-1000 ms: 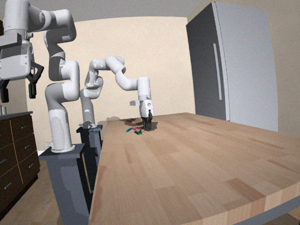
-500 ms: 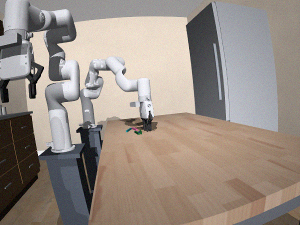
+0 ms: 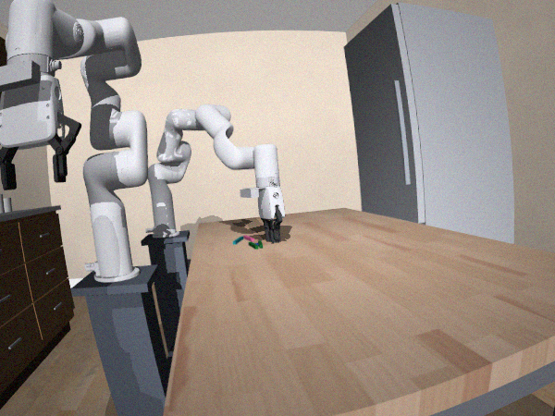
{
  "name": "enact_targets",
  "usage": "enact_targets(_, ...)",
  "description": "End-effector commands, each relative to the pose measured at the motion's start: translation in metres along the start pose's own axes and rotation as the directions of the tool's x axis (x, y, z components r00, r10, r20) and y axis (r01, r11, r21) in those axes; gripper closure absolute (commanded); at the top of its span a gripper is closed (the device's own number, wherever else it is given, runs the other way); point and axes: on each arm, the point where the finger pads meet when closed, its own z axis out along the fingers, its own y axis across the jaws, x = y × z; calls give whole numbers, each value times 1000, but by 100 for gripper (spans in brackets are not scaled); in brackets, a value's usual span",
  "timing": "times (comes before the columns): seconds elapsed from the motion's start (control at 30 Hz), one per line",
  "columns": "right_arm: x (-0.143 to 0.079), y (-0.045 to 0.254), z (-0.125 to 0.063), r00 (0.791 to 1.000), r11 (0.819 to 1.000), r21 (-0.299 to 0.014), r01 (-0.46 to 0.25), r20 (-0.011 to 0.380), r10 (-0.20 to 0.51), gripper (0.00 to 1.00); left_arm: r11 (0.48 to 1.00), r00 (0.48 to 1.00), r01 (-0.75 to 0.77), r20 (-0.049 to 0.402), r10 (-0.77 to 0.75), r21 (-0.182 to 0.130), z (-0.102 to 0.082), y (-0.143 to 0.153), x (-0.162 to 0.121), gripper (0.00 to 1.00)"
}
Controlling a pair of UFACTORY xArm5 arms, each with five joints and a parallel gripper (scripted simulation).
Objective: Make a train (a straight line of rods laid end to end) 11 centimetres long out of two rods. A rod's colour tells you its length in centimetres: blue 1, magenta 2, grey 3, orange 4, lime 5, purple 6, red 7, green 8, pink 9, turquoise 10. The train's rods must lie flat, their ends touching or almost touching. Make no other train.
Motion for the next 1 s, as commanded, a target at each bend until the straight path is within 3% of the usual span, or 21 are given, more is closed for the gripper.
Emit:
enact_targets(0.0, 2, 0, -2, 1000, 1000, 0, 0, -7, 0, 0, 1000, 1000, 0, 3, 0, 5, -2, -2, -1, 72)
enact_targets(0.47, 2, 0, -2, 1000, 1000, 0, 0, -7, 0, 0, 1000, 1000, 0, 3, 0, 5, -2, -2, -1, 72)
enact_targets(0.97, 2, 0, -2, 1000, 1000, 0, 0, -7, 0, 0, 1000, 1000, 0, 3, 0, 5, -2, -2, -1, 52)
